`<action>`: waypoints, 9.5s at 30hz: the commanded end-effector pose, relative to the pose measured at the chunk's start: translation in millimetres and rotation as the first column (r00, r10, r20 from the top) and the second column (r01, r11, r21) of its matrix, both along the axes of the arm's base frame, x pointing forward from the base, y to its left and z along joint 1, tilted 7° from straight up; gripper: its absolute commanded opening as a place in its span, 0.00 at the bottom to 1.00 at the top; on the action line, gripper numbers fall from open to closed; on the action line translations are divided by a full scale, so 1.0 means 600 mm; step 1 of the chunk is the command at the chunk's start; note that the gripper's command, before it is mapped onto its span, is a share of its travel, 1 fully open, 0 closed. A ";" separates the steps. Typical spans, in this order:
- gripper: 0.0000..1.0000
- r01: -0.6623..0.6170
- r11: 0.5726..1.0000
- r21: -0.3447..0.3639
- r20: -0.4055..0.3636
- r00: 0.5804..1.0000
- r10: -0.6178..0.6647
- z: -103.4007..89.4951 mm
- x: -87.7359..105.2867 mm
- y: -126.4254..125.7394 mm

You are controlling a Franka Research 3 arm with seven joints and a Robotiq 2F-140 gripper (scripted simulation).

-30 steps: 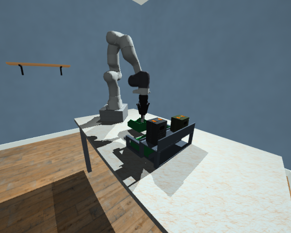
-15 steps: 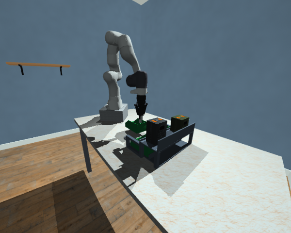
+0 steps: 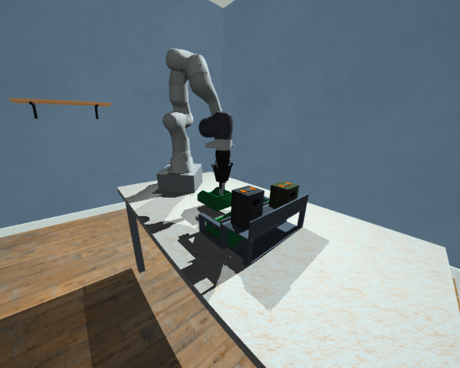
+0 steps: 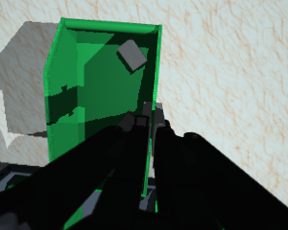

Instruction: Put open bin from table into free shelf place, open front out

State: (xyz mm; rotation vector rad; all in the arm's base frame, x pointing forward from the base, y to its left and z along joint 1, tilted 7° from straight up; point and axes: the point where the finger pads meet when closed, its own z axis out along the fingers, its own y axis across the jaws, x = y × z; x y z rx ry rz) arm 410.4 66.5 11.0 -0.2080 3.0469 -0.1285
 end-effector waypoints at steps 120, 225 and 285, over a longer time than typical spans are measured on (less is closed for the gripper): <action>0.00 -0.002 1.000 -0.010 -0.101 0.995 0.001 0.017 0.078 0.015; 0.00 0.008 0.999 -0.034 -0.258 0.966 -0.016 0.030 0.101 0.018; 0.00 0.008 0.999 -0.033 -0.260 0.966 -0.017 0.037 0.193 0.033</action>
